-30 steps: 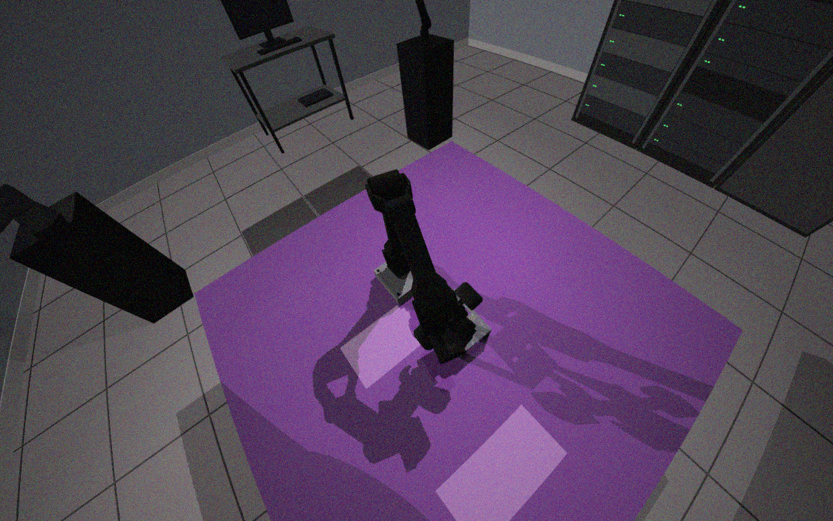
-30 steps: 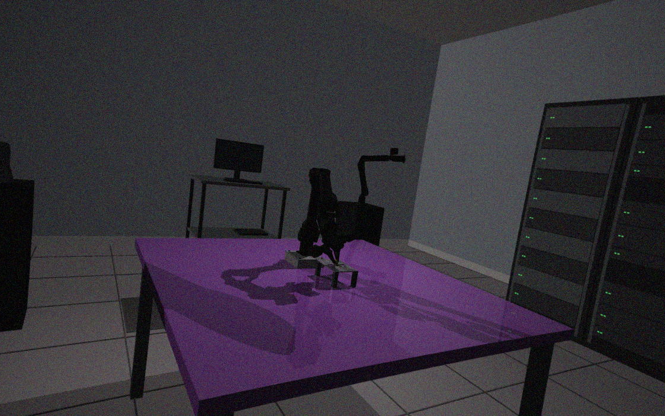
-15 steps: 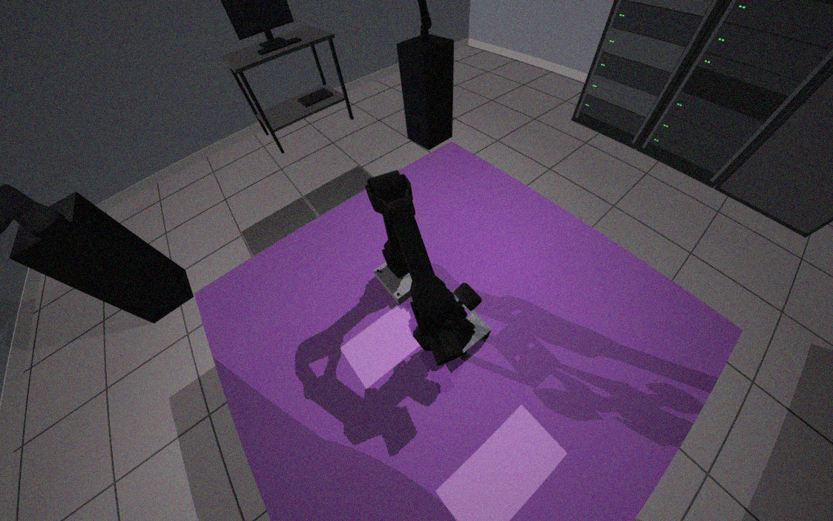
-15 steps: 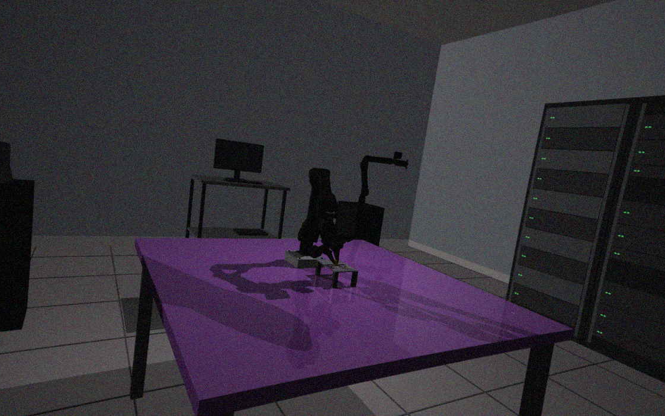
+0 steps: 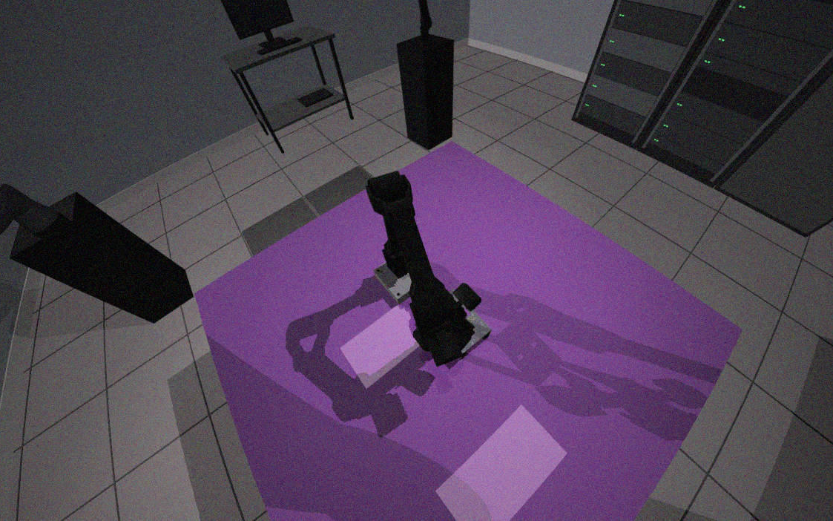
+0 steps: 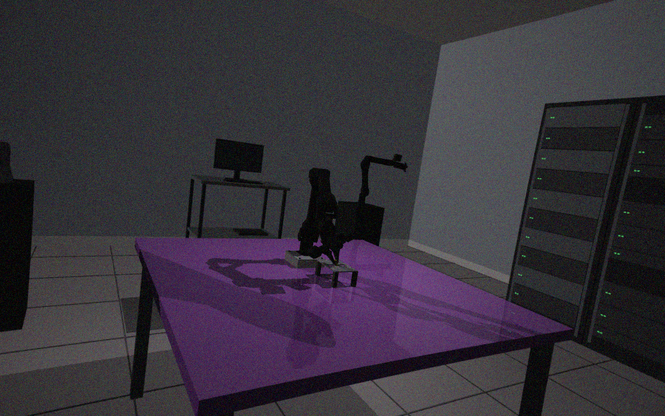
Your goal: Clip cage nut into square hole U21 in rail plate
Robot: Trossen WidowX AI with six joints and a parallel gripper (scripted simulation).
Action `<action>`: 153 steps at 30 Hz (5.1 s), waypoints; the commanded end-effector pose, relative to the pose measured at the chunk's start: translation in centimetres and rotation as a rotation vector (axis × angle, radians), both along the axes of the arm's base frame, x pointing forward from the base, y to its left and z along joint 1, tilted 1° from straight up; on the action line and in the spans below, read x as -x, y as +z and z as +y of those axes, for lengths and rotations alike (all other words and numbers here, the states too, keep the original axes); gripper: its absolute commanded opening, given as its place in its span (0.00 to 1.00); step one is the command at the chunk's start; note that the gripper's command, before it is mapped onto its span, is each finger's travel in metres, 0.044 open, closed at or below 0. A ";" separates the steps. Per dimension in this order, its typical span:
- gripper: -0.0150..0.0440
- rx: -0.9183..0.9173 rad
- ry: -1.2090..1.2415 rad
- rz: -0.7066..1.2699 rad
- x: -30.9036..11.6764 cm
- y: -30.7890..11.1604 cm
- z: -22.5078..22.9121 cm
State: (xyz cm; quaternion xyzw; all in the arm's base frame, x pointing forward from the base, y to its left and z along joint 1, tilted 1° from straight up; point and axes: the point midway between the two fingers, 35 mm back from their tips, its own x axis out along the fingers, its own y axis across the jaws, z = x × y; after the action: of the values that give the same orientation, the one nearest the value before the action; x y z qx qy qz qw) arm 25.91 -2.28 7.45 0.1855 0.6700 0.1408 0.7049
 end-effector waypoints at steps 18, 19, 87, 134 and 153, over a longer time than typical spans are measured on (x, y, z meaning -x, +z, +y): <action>0.32 0.023 -0.002 0.002 0.0 0.0 0.0; 0.32 0.023 -0.002 0.002 0.0 0.0 0.0; 0.32 0.180 -0.008 0.014 -0.1 0.2 0.6; 0.32 0.274 -0.012 0.021 -0.1 0.2 1.1; 0.32 0.312 -0.014 0.024 -0.2 0.2 1.3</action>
State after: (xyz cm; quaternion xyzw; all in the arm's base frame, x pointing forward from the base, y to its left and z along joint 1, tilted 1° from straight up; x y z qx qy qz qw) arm 26.04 -1.04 7.62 0.0828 0.6909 0.0324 0.7175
